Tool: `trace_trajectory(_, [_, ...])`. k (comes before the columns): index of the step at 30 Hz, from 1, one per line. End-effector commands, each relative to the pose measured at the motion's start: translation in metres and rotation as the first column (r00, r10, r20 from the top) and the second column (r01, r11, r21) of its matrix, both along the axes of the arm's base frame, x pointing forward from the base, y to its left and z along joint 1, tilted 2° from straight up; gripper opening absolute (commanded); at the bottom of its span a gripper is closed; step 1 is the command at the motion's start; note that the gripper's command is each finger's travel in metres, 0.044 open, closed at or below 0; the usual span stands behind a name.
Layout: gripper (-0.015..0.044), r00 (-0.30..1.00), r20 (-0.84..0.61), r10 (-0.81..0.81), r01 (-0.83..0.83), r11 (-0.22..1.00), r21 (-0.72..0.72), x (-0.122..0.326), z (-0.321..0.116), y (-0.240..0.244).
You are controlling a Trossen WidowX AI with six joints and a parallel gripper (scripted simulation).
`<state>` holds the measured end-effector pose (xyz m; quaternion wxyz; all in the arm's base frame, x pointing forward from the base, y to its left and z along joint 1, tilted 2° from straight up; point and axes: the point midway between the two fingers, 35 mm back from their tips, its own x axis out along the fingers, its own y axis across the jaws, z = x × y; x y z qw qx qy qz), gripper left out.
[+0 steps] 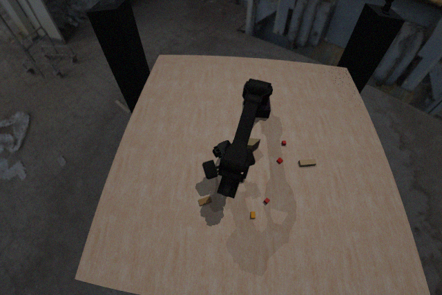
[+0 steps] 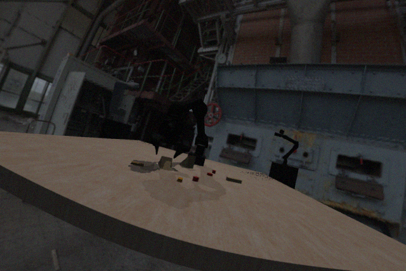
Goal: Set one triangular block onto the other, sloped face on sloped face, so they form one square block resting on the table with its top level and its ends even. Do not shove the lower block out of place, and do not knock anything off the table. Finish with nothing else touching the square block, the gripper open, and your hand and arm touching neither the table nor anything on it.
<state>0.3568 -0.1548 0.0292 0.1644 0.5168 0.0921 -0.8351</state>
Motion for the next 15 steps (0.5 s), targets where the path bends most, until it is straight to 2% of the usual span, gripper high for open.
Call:
trace_trajectory(1, [0.044, 1.0, 0.002, 0.001, -0.001, 1.0, 0.006, 0.0, 0.0, 0.001])
trace_trajectory(5, [0.044, 1.0, 0.006, 0.004, -0.004, 1.0, 0.005, 0.0, 0.002, 0.0])
trace_trajectory(7, [0.044, 0.999, 0.033, 0.018, -0.018, 1.0, -0.003, 0.0, 0.022, 0.0])
trace_trajectory(11, [0.044, 0.989, 0.127, 0.073, -0.069, 0.997, -0.036, -0.008, 0.089, 0.002])
trace_trajectory(15, [0.044, 0.986, 0.143, 0.083, -0.078, 0.996, -0.043, -0.011, 0.101, 0.002])
